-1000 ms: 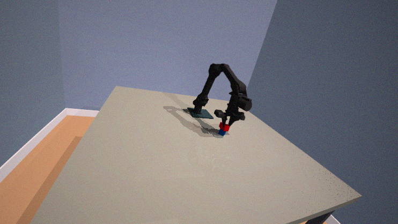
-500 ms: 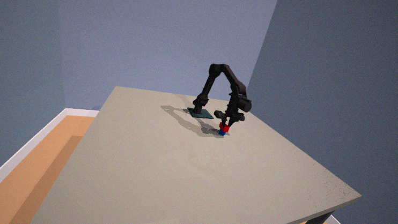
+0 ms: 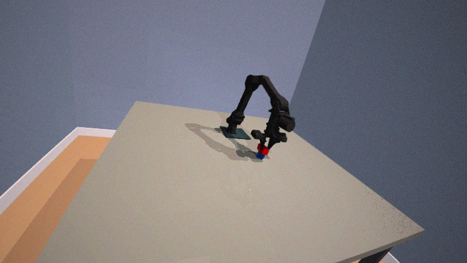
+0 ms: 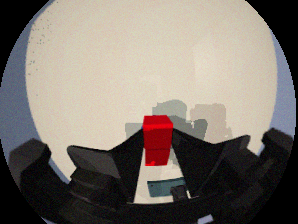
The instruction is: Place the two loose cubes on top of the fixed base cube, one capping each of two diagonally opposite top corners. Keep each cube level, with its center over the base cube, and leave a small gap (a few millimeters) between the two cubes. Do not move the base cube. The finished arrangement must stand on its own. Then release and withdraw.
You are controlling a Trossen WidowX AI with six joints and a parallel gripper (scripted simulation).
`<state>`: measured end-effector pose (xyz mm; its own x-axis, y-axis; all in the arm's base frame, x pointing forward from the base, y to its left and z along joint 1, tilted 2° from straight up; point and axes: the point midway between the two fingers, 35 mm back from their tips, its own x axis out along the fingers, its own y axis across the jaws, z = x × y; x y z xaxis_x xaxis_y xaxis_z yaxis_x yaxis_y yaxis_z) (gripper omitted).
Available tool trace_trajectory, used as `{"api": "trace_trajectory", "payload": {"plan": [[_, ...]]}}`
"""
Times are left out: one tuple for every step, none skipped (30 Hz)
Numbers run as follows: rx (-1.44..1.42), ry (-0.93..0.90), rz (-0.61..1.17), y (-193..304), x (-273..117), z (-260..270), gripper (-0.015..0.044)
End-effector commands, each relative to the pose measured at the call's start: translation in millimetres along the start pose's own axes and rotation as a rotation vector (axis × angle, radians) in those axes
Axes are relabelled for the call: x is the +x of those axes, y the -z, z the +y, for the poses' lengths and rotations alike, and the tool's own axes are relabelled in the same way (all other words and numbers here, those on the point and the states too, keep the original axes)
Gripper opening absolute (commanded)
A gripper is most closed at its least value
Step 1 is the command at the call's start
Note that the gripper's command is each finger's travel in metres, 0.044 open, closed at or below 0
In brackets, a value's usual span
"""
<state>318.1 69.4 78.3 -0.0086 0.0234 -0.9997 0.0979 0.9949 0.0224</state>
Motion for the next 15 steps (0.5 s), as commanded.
{"api": "trace_trajectory", "payload": {"plan": [[-0.004,0.0,0.0,-0.2,0.7,0.2,0.0184],[-0.004,0.0,0.0,-0.2,0.7,0.2,0.0205],[-0.004,0.0,0.0,-0.2,0.7,0.2,0.0205],[-0.004,0.0,0.0,-0.2,0.7,0.2,0.0205],[-0.004,0.0,0.0,-0.2,0.7,0.2,0.0205],[-0.004,0.0,0.0,-0.2,0.7,0.2,0.0205],[-0.004,0.0,0.0,-0.2,0.7,0.2,0.0205],[-0.003,0.0,0.0,-0.2,-1.2,0.2,0.0205],[-0.001,0.0,0.0,-0.1,-5.4,0.1,0.0205],[0.0,0.0,0.0,0.0,-7.4,0.1,0.0205],[0.0,0.0,0.0,0.0,-8.6,0.0,0.0205],[0.0,0.0,0.0,0.0,-9.3,0.0,0.0205],[0.0,0.0,0.0,0.0,-10.1,0.0,0.0205],[0.0,0.0,0.0,0.0,-11.1,0.0,0.0205],[0.0,0.0,0.0,0.0,-12.1,0.0,0.0205]]}}
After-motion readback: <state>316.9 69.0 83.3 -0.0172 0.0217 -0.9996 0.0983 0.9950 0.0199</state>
